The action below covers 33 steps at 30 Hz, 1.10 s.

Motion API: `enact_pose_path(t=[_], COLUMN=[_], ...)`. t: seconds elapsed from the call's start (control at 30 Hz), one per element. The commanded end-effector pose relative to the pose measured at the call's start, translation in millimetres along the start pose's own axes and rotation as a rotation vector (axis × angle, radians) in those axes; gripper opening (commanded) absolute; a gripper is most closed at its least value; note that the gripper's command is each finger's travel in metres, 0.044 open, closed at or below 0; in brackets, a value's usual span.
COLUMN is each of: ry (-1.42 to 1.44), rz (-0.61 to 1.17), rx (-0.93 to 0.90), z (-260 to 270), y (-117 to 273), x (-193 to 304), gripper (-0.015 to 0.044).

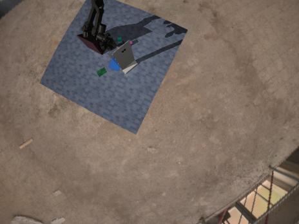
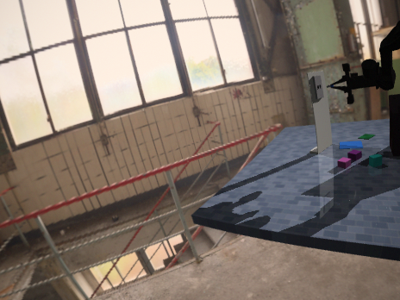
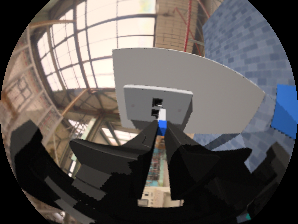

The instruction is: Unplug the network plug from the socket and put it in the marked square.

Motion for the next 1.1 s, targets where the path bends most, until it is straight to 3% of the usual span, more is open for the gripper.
enact_pose_path(t=[0.0,1.07], ry=[0.000,-0.002], rz=[0.005,-0.004], rx=[0.000,0.005], z=[0.9,10.9], y=[3.4,16.6], x=[1.4,2.3], gripper=[0.0000,0.0000])
Point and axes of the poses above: the point midway between the two fingers, 35 mm back from their tips, its own y axis back along the fingers, its own z axis across the jaws, x = y × z, the point moved 3 cm from there along y, back along the fingers, and after that the axes turned 3 degrees about y, right-handed, at the moved point
